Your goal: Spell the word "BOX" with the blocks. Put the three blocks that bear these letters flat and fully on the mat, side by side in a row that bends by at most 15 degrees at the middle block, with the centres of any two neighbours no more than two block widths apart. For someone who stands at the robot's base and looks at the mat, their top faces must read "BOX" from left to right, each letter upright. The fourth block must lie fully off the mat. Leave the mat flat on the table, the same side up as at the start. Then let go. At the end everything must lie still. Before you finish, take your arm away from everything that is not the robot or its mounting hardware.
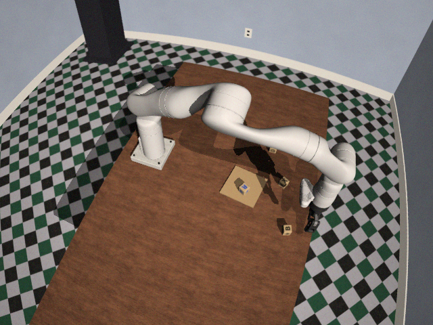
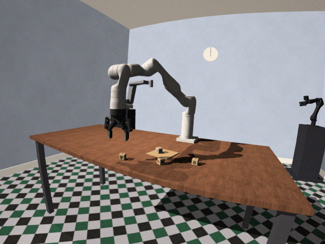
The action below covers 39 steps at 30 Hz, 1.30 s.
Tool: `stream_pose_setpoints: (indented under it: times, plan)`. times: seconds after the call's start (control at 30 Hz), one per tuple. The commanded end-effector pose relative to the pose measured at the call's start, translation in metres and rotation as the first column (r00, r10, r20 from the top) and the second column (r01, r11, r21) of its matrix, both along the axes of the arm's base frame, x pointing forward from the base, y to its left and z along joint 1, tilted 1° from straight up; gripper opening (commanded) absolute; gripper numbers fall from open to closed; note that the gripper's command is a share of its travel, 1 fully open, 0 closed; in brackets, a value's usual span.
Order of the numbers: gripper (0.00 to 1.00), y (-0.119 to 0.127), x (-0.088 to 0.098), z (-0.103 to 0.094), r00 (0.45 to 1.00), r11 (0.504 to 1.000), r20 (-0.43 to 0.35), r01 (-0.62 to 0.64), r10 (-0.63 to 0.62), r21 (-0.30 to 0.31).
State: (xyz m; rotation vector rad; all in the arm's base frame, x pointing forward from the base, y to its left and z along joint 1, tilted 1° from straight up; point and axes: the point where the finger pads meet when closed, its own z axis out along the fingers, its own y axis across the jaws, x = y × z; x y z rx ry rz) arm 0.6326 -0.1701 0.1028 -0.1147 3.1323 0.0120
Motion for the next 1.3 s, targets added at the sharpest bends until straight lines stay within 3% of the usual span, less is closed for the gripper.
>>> stream_pose_setpoints:
  times: [0.0, 1.27]
  plan:
    - [1.0, -0.0012, 0.0018, 0.0, 1.0, 1.0, 0.002, 0.002, -0.002, 0.0]
    - [1.0, -0.0075, 0.0059, -0.0017, 1.0, 1.0, -0.002, 0.004, -0.004, 0.0]
